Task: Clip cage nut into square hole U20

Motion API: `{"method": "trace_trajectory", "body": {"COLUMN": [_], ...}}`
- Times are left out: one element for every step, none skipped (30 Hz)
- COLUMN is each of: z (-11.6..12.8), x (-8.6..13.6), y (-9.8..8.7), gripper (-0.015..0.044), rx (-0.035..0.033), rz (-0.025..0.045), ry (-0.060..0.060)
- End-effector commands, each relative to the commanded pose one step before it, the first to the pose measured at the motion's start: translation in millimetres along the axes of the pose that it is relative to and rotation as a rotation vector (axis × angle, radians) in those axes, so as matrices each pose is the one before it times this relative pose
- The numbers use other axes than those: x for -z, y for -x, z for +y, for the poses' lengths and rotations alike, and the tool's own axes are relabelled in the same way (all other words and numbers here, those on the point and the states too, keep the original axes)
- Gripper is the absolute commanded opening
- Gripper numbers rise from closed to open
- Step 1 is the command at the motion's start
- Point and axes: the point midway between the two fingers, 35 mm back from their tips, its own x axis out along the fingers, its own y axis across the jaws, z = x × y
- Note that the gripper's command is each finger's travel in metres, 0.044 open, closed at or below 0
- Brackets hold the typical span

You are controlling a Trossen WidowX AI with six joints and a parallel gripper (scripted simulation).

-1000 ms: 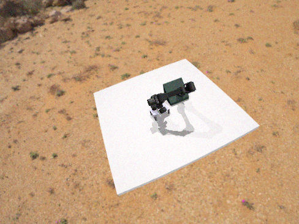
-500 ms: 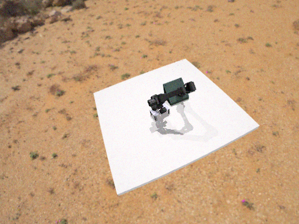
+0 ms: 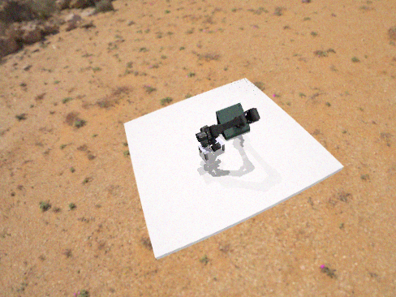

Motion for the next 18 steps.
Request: {"method": "trace_trajectory", "body": {"z": [0.09, 0.27, 0.27, 0.27, 0.27, 0.05, 0.06, 0.05, 0.06, 0.08, 0.03, 0.04, 0.04, 0.06, 0.09, 0.0, -0.01, -0.01], "x": [-0.7, -0.02, -0.02, -0.02, -0.02, 0.0, 0.0, 0.0, 0.0, 0.0, 0.0, 0.0, 0.0, 0.0, 0.0, 0.0, -0.01, -0.01], "y": [0.47, 0.05, 0.06, 0.06, 0.06, 0.01, 0.0, 0.01, 0.01, 0.0, 0.0, -0.01, -0.02, -0.03, -0.05, -0.01, -0.03, -0.04], "gripper": [0.0023, 0.0023, 0.0023, 0.0023, 0.0023, 0.0023, 0.0023, 0.0023, 0.0023, 0.0023, 0.0023, 0.0023, 0.0023, 0.0023, 0.0023, 0.0023, 0.0023, 0.0023], "rx": [0.01081, 0.00251, 0.00256, 0.00256, 0.00256, 0.0003, 0.00028, 0.00018, 0.00017, 0.00015, -0.0006, -0.00078, -0.00073, -0.00122, -0.00182, -0.00061, -0.00125, -0.00168], "rz": [-0.00339, -0.00001, -0.00002, -0.00004, -0.00005, -0.00002, -0.00001, 0.0, 0.0, 0.0, -0.00001, 0.0, 0.0, 0.0, 0.0, 0.00001, 0.00001, 0.00001], "ry": [-0.0046, 0.0, 0.0, 0.0, 0.0, 0.0, 0.0, 0.0, 0.0, 0.0, 0.0, 0.0, 0.0, 0.0, 0.0, 0.0, 0.0, 0.0]}}
